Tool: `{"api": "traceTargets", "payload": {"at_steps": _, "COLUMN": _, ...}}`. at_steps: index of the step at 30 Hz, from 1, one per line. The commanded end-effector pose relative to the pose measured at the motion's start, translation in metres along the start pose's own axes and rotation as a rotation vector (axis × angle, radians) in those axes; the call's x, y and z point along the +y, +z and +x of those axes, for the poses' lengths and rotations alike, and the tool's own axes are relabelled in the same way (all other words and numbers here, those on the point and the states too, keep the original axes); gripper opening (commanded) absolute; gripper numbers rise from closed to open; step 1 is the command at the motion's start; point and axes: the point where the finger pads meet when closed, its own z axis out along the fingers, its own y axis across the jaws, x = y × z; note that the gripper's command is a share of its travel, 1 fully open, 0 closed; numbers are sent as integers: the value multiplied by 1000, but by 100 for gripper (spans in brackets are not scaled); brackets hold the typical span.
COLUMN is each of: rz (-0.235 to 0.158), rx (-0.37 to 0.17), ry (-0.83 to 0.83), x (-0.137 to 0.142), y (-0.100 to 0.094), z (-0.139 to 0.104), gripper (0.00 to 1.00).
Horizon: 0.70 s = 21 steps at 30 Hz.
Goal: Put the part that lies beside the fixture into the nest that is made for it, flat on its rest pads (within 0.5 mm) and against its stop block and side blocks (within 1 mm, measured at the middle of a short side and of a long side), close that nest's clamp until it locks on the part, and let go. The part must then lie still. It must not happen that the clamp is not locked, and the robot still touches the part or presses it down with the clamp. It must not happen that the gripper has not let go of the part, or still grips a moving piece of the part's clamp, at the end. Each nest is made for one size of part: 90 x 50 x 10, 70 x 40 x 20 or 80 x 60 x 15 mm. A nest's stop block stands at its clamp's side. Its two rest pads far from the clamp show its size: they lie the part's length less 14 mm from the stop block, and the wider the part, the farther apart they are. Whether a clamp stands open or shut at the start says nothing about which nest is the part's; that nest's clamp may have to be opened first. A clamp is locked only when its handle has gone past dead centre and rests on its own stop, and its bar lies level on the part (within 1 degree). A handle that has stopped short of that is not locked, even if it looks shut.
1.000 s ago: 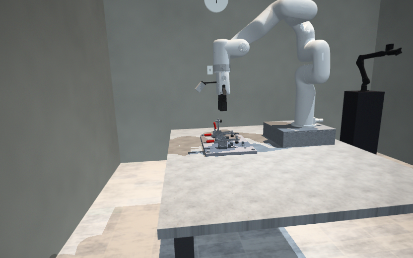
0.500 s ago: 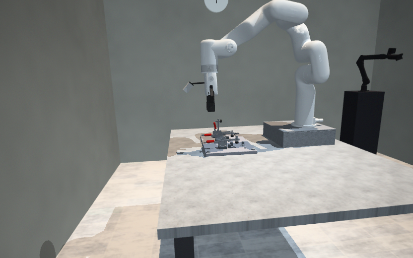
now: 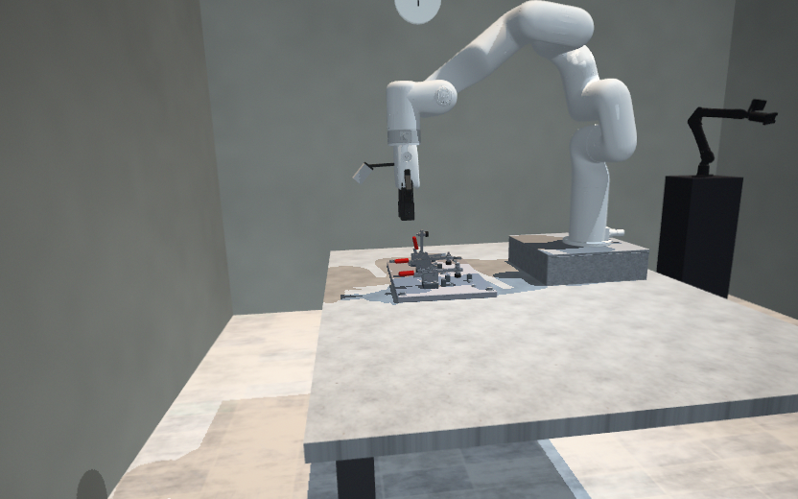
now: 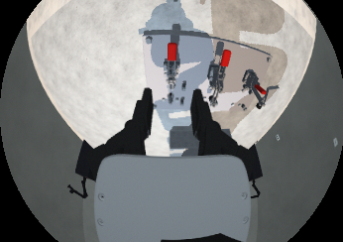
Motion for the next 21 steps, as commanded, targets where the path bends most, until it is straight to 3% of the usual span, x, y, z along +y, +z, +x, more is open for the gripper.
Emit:
{"api": "traceTargets", "payload": {"at_steps": 1, "rz": 1, "rx": 4, "ry": 0, "x": 0, "y": 10, "z": 1, "gripper": 47}}
{"api": "traceTargets", "payload": {"at_steps": 7, "rz": 1, "rx": 4, "ry": 0, "x": 0, "y": 27, "z": 1, "gripper": 47}}
{"api": "traceTargets", "payload": {"at_steps": 21, "rz": 1, "rx": 4, "ry": 0, "x": 0, "y": 94, "z": 2, "gripper": 47}}
